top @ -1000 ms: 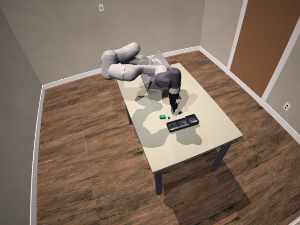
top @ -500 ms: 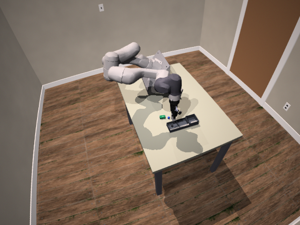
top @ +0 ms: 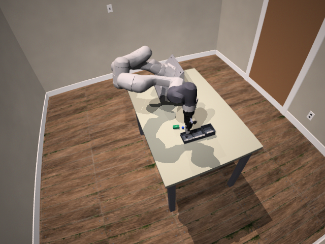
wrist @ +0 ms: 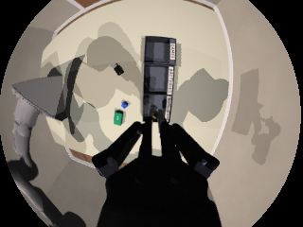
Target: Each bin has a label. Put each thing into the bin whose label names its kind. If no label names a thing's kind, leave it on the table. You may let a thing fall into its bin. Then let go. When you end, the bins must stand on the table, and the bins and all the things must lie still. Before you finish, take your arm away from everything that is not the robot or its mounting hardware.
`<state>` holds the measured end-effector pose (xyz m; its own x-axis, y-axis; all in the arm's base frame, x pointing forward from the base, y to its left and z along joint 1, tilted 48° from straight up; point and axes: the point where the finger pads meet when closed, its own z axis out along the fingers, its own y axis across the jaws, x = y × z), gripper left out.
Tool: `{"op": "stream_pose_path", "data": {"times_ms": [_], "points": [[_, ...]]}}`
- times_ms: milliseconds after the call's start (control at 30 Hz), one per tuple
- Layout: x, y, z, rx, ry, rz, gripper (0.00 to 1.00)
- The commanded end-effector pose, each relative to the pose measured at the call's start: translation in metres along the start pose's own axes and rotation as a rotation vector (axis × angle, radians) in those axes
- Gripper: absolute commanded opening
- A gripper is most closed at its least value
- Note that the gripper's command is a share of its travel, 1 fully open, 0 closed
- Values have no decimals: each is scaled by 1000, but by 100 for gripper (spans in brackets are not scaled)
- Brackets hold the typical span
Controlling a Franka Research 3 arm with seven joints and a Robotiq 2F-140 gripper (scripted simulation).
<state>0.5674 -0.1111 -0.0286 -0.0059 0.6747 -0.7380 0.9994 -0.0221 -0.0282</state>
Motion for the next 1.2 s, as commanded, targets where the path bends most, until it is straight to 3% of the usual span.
{"op": "stream_pose_path", "data": {"times_ms": [0,733,1167], "points": [[1,-1,0,2,-2,-22,7],[4,-4,0,2,-2,-22,7],[4,-4,22,2,-2,-22,7]]}}
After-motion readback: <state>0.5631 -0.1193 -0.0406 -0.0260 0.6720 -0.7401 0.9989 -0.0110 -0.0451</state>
